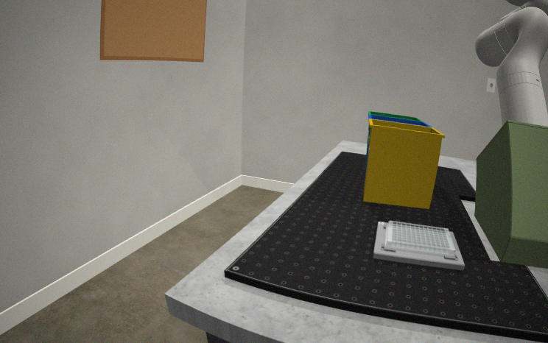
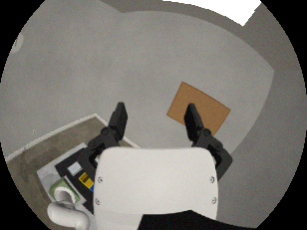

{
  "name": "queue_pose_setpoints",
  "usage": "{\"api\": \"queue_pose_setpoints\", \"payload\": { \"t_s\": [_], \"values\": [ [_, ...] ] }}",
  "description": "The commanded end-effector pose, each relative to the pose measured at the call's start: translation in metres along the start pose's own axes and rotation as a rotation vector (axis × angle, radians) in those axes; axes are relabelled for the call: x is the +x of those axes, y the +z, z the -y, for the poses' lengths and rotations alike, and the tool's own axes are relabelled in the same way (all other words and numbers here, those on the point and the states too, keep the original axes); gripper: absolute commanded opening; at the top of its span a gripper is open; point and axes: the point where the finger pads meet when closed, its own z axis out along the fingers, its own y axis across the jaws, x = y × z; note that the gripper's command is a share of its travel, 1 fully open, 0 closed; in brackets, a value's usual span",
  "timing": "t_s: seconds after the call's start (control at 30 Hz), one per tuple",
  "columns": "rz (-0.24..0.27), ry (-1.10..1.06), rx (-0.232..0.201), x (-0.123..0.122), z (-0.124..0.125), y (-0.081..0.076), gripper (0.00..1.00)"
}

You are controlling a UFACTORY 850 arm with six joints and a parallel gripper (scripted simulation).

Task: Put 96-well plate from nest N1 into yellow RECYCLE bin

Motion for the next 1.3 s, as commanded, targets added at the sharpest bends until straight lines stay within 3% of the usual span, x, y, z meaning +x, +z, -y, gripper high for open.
{"api": "queue_pose_setpoints", "payload": {
  "t_s": [0.0,0.53,0.9,1.1,1.27],
  "values": [
    [-0.001,0.0,-0.001,0.0,0.0,0.0,1.0],
    [-0.001,0.0,-0.001,0.0,0.0,0.0,1.0],
    [0.015,-0.228,0.037,-0.009,0.023,0.044,1.0],
    [0.016,-0.326,0.057,-0.012,0.032,0.057,1.0],
    [0.013,-0.44,0.083,-0.017,0.047,0.076,1.0]
  ]
}}
